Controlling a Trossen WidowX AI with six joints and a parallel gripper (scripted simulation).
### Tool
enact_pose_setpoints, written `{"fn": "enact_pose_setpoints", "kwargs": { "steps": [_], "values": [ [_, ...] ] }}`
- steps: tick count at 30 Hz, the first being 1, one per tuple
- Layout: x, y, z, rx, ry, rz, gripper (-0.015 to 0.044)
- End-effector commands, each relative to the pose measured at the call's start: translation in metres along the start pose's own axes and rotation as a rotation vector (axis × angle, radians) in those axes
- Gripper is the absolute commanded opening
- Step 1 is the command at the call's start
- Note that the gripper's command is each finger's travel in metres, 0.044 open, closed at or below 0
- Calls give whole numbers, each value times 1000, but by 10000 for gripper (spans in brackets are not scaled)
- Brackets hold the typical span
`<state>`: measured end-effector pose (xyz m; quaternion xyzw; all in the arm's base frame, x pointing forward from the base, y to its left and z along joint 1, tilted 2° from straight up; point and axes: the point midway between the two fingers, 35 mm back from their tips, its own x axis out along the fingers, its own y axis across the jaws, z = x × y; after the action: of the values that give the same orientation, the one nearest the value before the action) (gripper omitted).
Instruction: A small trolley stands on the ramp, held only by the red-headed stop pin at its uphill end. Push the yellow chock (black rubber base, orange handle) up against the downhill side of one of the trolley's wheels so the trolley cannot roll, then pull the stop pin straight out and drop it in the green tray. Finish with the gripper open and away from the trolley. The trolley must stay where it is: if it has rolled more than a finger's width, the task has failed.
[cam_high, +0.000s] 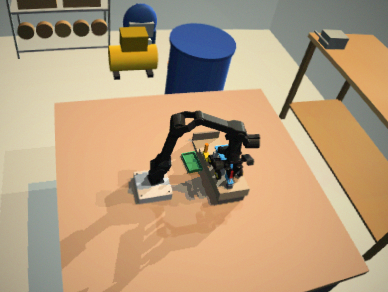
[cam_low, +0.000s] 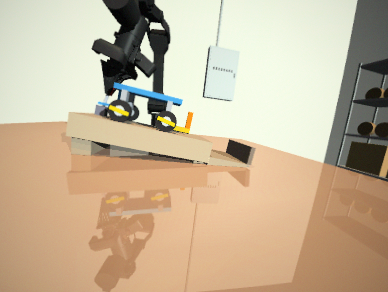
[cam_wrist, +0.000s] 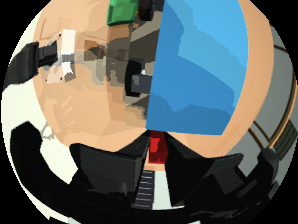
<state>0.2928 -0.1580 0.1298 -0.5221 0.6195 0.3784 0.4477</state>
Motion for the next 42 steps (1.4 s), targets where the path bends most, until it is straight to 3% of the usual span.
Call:
{"fn": "enact_pose_setpoints", "kwargs": {
  "steps": [1,42],
  "values": [
    [-5,0,-1,6,2,-3,0],
    [-29,0,-5,6,2,-3,0]
  ]
}}
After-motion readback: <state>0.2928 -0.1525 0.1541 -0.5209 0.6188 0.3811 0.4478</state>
